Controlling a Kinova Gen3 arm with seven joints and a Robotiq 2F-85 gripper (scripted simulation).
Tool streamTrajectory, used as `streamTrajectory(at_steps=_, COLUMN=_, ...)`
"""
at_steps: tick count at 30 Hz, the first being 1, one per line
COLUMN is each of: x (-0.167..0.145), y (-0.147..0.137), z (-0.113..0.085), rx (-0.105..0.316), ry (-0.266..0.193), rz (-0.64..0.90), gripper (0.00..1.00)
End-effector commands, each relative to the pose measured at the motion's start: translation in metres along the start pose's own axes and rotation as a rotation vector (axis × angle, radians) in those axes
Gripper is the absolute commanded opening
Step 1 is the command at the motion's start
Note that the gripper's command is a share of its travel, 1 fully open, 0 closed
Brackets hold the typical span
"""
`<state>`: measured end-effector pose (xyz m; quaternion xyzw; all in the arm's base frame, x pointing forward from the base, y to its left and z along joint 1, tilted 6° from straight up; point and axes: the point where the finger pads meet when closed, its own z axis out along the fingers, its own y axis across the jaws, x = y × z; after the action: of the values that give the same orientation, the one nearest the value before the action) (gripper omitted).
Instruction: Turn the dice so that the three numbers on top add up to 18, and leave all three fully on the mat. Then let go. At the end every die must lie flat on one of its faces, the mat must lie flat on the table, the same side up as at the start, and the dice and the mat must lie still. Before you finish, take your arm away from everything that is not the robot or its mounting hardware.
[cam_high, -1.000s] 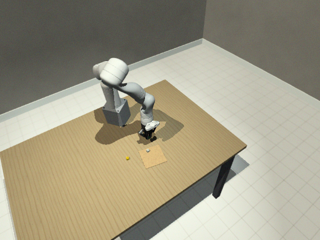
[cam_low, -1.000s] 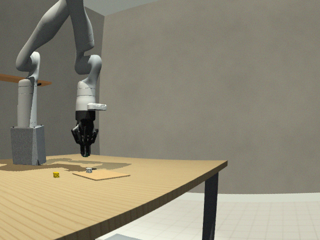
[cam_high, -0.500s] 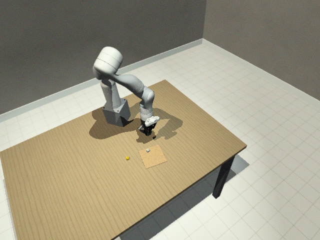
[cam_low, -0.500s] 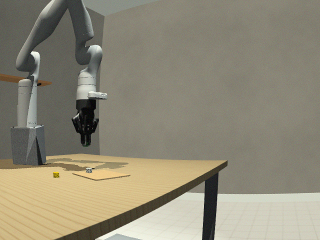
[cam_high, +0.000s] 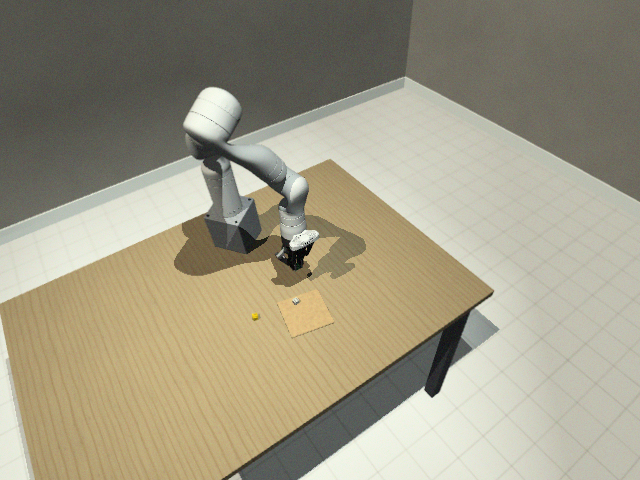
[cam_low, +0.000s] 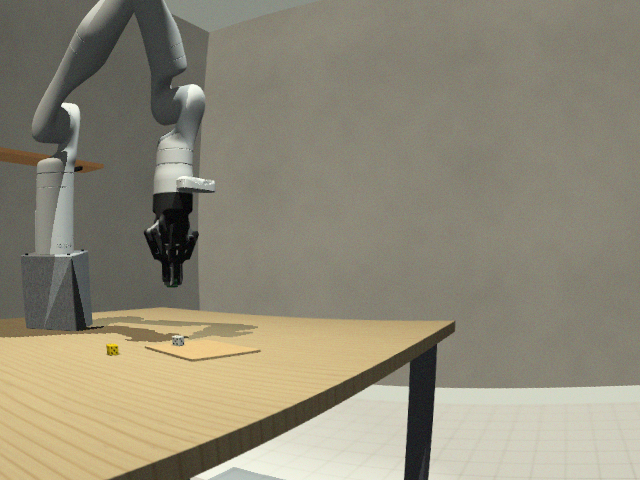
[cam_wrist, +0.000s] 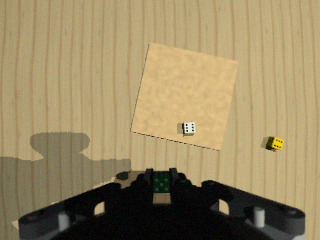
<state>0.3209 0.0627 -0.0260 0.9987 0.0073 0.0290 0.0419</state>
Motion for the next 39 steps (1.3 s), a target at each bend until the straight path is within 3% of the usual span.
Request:
streamTrajectory(at_steps=1, x=0.001, y=0.0, z=-0.001, rx=0.0, ry=0.002, rz=0.0, gripper=0.11)
streamTrajectory(at_steps=9, x=0.016, y=-0.011, z=0.001, rx=-0.004, ry=0.011, rz=0.013, gripper=0.11)
streamTrajectory(at_steps=15, x=0.068, y=-0.069, z=0.007, rx=-0.008, ry=0.021, rz=0.075, gripper=0.11)
streamTrajectory(at_steps=17, x=0.068, y=-0.069, z=0.007, rx=-0.008, ry=0.021, rz=0.075, gripper=0.11)
streamTrajectory(at_steps=22, x=0.089, y=-0.109, z=0.007, rx=-0.001, ry=0.004, rz=0.112, gripper=0.11)
streamTrajectory(at_steps=39, x=0.091, y=-0.112, z=0.007, rx=-0.003, ry=0.015, rz=0.116, gripper=0.11)
